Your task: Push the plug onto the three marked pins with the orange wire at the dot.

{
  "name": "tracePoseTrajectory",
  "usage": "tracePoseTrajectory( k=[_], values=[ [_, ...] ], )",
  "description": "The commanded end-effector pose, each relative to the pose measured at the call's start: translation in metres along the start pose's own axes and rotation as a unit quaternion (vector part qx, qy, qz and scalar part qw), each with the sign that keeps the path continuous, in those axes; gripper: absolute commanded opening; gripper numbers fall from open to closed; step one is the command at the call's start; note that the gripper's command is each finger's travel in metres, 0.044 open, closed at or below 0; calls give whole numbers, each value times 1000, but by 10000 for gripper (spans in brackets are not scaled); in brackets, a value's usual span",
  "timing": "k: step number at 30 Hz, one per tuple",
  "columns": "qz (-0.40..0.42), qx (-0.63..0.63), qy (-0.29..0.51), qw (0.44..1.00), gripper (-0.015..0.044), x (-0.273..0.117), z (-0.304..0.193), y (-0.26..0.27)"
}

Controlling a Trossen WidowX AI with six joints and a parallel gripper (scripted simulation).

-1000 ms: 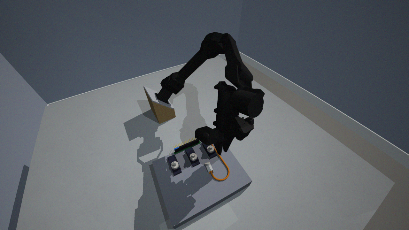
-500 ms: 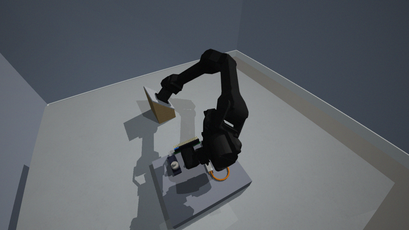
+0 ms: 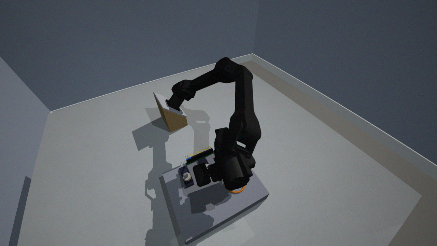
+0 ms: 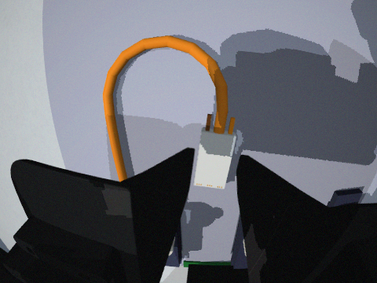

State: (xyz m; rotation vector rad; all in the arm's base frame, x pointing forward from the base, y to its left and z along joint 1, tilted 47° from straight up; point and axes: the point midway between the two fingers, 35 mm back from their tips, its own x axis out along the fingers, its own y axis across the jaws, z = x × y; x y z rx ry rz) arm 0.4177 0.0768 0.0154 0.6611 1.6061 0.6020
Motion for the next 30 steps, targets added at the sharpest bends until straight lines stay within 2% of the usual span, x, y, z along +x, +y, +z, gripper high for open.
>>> tracePoseTrajectory(
  k=[1,10,13,19,30],
  values=[
    [2,3,-2,1000,115,3,0,-1],
    [2,3,-2,1000,115,14,0,0],
    [2,3,-2,1000,36,14,0,0],
    [2,3,-2,1000,0,13,0,0],
    [1,3,-2,1000,0,-36,1,-1]
  ],
)
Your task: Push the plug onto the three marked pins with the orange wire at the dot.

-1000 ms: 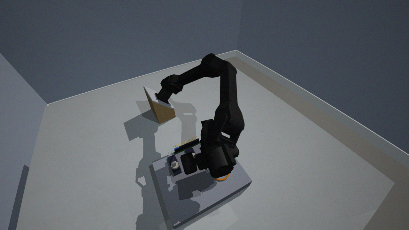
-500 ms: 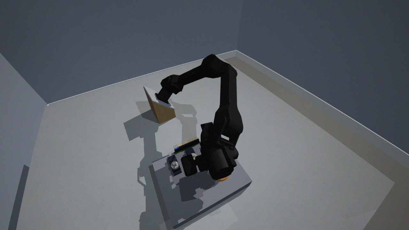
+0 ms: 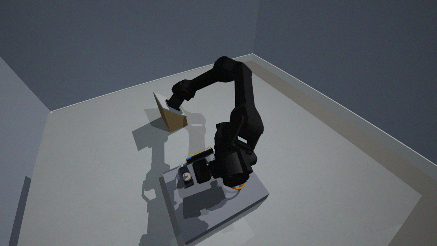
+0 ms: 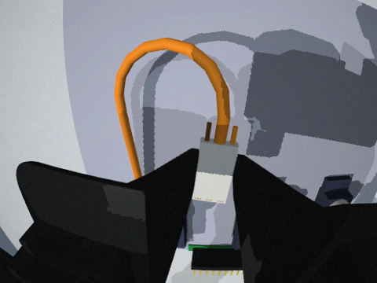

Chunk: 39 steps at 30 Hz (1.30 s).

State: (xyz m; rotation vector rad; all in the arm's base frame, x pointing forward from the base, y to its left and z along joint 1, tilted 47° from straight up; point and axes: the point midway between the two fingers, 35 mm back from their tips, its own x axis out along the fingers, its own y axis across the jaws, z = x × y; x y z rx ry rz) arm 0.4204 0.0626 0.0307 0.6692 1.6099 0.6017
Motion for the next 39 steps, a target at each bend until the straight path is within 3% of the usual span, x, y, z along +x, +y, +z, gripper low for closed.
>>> tracePoseTrajectory(
  k=[1,7,20,39],
  values=[
    [-1,0,-3,1000,0,-20,0,-2],
    [-2,28,-3,1000,0,-25,-3,-5],
    [-5,247,-7,969,0,-32,-25,-29],
    [-6,546,-11,838,0,-38,-63,-60]
  ],
)
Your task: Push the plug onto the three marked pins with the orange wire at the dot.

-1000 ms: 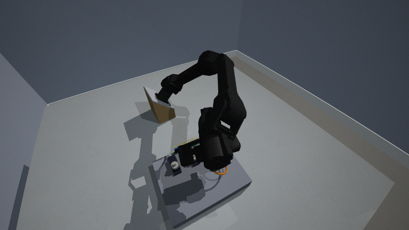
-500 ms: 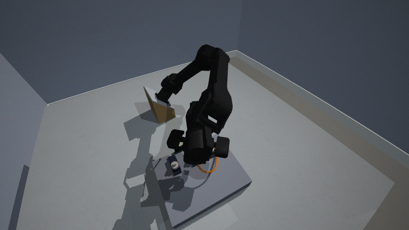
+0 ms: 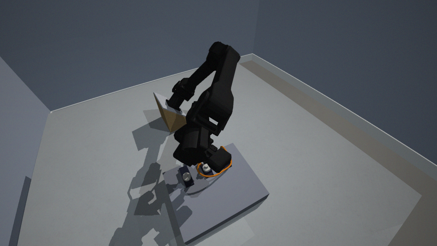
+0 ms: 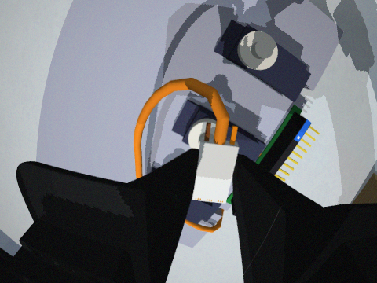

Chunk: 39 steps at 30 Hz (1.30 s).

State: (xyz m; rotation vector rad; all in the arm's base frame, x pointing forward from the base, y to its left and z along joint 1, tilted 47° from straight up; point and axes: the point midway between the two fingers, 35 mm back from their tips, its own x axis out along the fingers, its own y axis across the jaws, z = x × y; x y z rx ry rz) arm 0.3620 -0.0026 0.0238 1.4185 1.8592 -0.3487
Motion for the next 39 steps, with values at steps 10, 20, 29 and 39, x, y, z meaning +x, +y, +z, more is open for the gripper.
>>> tracePoseTrajectory(
  k=[10,20,29,39],
  values=[
    [0,213,-4,977,0,-3,3,-33],
    [0,377,-3,926,0,-2,2,-60],
    [0,515,-3,857,0,0,-1,-84],
    [-2,654,-1,757,0,4,-7,-110]
  ],
)
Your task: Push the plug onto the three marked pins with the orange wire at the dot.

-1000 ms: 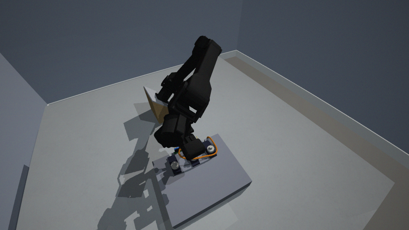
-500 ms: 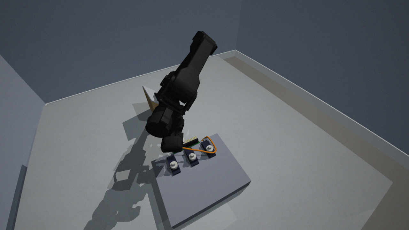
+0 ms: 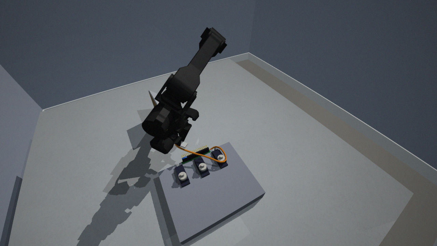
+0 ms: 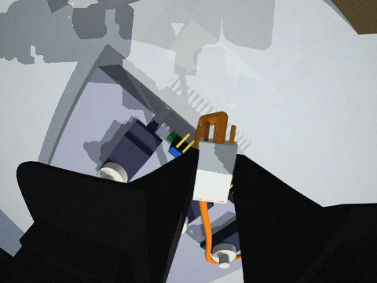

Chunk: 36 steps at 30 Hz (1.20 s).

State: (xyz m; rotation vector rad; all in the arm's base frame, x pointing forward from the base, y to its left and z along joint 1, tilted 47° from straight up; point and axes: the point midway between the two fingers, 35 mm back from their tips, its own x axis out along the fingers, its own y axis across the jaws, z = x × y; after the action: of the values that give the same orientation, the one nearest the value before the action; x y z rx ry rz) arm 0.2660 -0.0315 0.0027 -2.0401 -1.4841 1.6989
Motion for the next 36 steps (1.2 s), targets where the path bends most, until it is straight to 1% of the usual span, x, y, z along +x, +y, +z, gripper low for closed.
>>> tracePoseTrajectory(
  k=[1,8,15,19,26,31,36],
  values=[
    [2,60,-3,998,0,1,10,-4],
    [0,179,-2,984,0,5,27,-13],
    [-3,292,-2,956,0,9,42,-23],
    [-3,294,-2,956,0,18,42,-23],
    [-4,302,-2,953,0,49,43,-25],
    [-4,303,-2,953,0,49,41,-23],
    [-3,302,-2,953,0,49,30,-14]
  ],
)
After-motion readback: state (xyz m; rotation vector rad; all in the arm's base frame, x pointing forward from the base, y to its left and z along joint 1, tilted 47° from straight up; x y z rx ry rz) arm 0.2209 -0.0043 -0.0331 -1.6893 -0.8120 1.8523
